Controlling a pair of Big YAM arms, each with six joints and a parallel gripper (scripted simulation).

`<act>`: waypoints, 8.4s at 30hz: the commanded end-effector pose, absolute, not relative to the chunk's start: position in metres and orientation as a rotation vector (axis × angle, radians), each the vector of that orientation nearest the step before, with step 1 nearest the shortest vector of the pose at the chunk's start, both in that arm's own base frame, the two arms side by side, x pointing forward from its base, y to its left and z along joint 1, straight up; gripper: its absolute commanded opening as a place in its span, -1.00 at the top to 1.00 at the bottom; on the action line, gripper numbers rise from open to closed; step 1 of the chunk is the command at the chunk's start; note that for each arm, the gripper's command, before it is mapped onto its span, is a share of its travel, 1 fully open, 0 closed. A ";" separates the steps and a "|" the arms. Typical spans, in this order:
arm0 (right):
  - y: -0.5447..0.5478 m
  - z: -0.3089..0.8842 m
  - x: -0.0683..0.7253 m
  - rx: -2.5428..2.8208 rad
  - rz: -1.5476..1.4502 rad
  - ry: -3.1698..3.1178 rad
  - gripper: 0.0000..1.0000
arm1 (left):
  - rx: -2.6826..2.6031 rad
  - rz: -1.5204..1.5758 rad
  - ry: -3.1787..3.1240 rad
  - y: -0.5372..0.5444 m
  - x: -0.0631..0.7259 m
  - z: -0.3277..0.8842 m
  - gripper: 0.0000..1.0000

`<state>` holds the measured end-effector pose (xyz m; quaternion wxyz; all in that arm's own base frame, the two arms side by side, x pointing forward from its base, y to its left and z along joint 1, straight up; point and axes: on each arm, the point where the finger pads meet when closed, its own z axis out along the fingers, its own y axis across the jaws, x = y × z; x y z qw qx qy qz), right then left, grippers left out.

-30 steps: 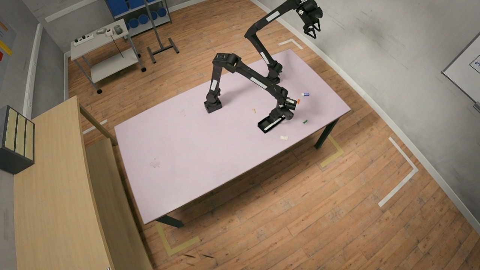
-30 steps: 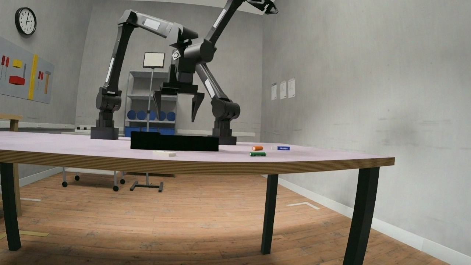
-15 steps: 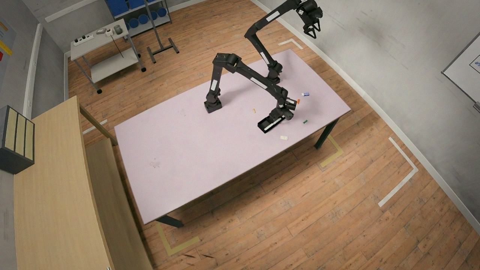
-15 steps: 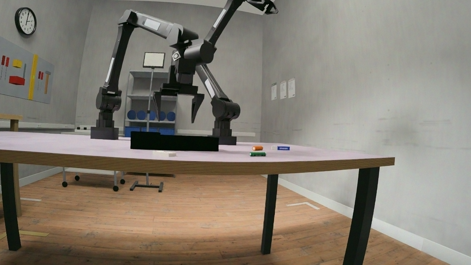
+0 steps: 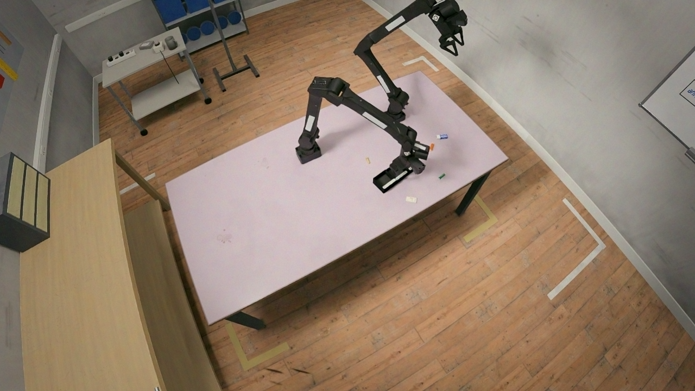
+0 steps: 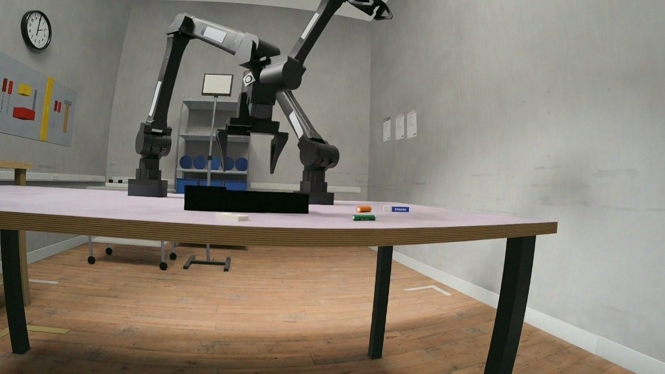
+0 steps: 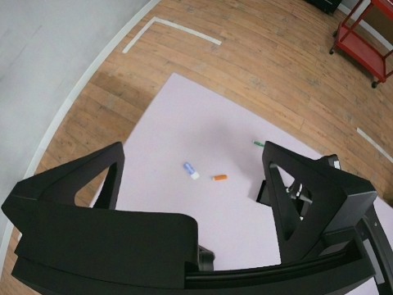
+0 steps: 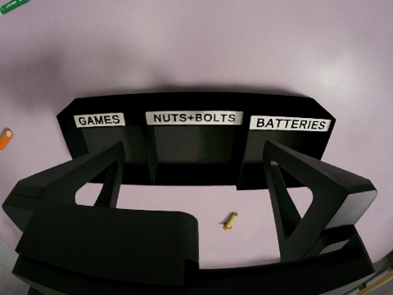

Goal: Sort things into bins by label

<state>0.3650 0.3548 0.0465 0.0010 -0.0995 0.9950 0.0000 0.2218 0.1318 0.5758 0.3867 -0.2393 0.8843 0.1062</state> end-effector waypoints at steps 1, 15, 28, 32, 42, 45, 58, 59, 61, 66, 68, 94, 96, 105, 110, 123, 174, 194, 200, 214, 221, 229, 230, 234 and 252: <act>0.362 0.059 0.374 -0.312 0.034 3.098 -1.00 | -0.587 0.279 2.192 0.121 0.211 0.603 -1.00; 0.360 0.182 0.381 -0.309 0.073 3.066 -1.00 | -0.587 0.279 2.192 0.121 0.211 0.603 -1.00; 0.354 0.186 0.374 -0.314 0.006 3.123 -1.00 | -0.587 0.279 2.192 0.121 0.211 0.603 -1.00; 0.386 0.189 0.383 -0.498 0.056 3.053 0.53 | -0.587 0.279 2.192 0.121 0.211 0.603 -1.00; 0.445 0.148 0.407 -0.852 0.035 2.982 0.53 | -0.587 0.279 2.192 0.121 0.211 0.603 -1.00; 0.457 0.139 0.411 -0.992 0.017 2.956 0.53 | -0.587 0.279 2.192 0.121 0.211 0.603 -1.00; 0.538 0.080 0.443 -1.440 0.015 2.759 0.53 | -0.587 0.279 2.192 0.121 0.211 0.603 -1.00; 0.538 0.080 0.443 -1.440 0.015 2.759 0.53 | -0.587 0.279 2.192 0.121 0.211 0.603 -1.00; 0.545 0.076 0.445 -1.524 0.017 2.709 0.53 | -0.587 0.279 2.192 0.121 0.211 0.603 -1.00; 0.579 0.053 0.459 -1.683 0.014 2.613 0.53 | -0.587 0.279 2.192 0.121 0.211 0.603 -1.00; 0.582 0.052 0.460 -1.738 0.019 2.564 0.53 | -0.587 0.279 2.192 0.121 0.211 0.603 -1.00; 0.570 0.083 0.474 -2.370 0.004 1.950 0.53 | -0.587 0.279 2.192 0.121 0.211 0.603 -1.00; 0.568 0.054 0.473 -2.401 0.004 1.975 0.53 | -0.587 0.279 2.192 0.121 0.211 0.603 -1.00; 0.567 0.076 0.475 -2.374 0.001 1.953 0.53 | -0.587 0.279 2.192 0.121 0.211 0.603 -1.00; 0.564 0.065 0.472 -2.393 0.001 1.969 0.53 | -0.587 0.279 2.192 0.121 0.211 0.603 -1.00; 0.562 0.058 0.458 -2.419 0.001 1.973 0.53 | -0.587 0.279 2.192 0.121 0.211 0.603 -1.00; 0.583 -0.004 0.458 -2.379 0.003 1.956 0.91 | -0.587 0.279 2.192 0.121 0.211 0.603 -1.00; 0.585 -0.014 0.458 -2.389 0.003 1.965 0.91 | -0.587 0.279 2.192 0.121 0.211 0.603 -1.00; 0.585 -0.014 0.458 -2.389 0.003 1.964 0.91 | -0.587 0.279 2.192 0.121 0.211 0.603 -1.00; 0.582 0.013 0.456 -2.402 0.002 1.975 0.91 | -0.587 0.279 2.192 0.121 0.211 0.603 -1.00; 0.584 0.064 0.458 -2.371 0.004 1.950 0.91 | -0.587 0.279 2.192 0.121 0.211 0.603 -1.00; 0.570 0.041 0.446 -2.424 0.001 1.994 0.91 | -0.587 0.279 2.192 0.121 0.211 0.603 -1.00; 0.570 0.041 0.446 -2.424 0.001 1.994 0.91 | -0.587 0.279 2.192 0.121 0.211 0.603 -1.00; 0.570 0.037 0.446 -2.428 0.001 1.997 0.91 | -0.587 0.279 2.192 0.121 0.211 0.603 -1.00; 0.575 0.047 0.449 -2.408 0.002 1.980 0.91 | -0.587 0.279 2.192 0.121 0.211 0.603 -1.00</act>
